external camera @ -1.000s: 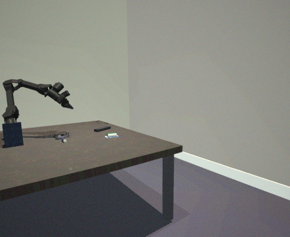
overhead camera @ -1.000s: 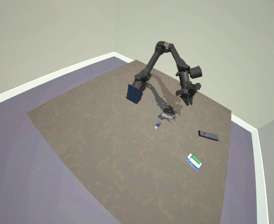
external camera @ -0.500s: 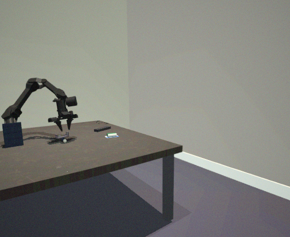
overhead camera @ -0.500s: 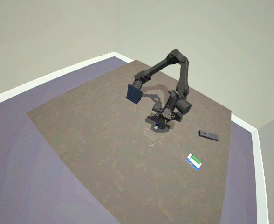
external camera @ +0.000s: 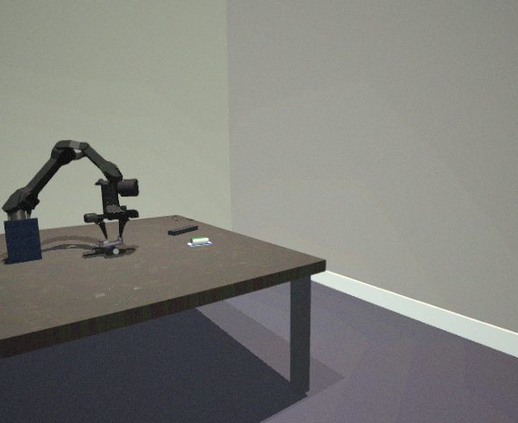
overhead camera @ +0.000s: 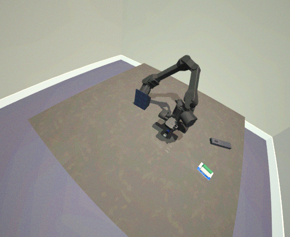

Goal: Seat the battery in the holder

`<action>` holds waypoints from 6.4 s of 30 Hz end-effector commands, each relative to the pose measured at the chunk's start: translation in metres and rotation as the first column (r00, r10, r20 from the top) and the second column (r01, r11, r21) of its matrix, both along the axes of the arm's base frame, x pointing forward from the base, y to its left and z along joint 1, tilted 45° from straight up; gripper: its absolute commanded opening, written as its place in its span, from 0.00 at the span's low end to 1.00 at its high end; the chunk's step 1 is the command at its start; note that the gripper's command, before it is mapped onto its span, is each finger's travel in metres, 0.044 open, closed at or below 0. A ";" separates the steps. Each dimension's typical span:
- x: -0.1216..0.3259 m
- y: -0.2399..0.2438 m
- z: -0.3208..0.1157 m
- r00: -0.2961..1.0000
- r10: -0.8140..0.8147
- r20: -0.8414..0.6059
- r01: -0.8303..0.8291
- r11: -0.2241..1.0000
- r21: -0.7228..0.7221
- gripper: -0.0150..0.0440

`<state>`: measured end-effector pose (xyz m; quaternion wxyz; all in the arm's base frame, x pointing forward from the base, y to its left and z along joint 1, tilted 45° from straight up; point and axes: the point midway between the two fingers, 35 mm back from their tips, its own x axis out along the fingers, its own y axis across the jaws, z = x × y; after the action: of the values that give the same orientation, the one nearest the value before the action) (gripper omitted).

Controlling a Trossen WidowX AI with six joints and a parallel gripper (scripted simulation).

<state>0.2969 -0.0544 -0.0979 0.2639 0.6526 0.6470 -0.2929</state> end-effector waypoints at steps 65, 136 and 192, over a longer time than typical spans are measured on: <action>0.006 0.010 0.016 0.955 0.214 0.205 -0.216 0.976 -0.012 0.37; 0.027 0.108 0.080 -0.389 0.684 0.617 -0.461 0.435 -0.773 0.37; 0.012 0.118 0.065 -0.364 0.711 0.602 -0.253 0.546 -0.799 0.37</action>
<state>0.3131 0.0637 -0.0304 0.8303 0.2207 0.4082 0.3088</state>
